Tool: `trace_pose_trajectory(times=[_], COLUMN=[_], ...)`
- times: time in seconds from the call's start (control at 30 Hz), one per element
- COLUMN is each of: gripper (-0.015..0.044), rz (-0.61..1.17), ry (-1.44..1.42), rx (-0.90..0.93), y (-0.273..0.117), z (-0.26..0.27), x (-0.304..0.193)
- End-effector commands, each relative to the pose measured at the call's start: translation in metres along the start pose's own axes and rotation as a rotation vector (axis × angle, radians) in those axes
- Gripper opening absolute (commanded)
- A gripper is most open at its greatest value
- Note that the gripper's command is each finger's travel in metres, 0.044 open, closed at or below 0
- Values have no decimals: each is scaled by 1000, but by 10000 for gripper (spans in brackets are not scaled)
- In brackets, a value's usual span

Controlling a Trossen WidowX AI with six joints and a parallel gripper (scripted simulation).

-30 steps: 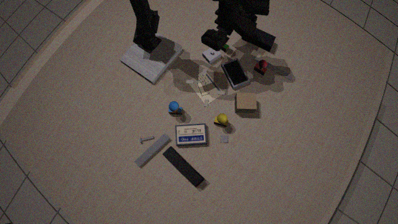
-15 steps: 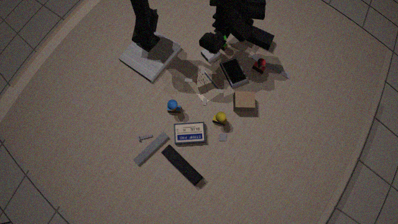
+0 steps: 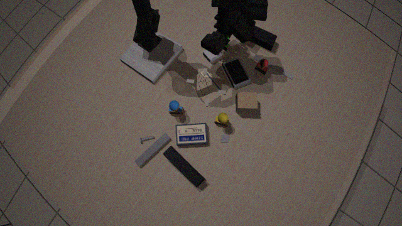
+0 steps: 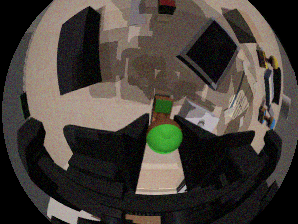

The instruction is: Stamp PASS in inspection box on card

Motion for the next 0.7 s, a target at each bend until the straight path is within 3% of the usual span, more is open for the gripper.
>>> trace_pose_trajectory(times=[0.0,0.17,0.67], gripper=[72,0,0], rz=[-1,-1,-1], ry=[0,0,0], rx=[0,0,0], y=[0,-1,-8], z=[0,0,1], x=[0,0,1])
Point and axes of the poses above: the point midway between the two fingers, 35 mm back from their tips, its own y axis out along the fingers, its own z axis across the jaws, x = y × z, the point moved 8 cm from there along -y, back along the fingers, and after that the axes turned 5 degrees about -y, right-handed, at the moved point
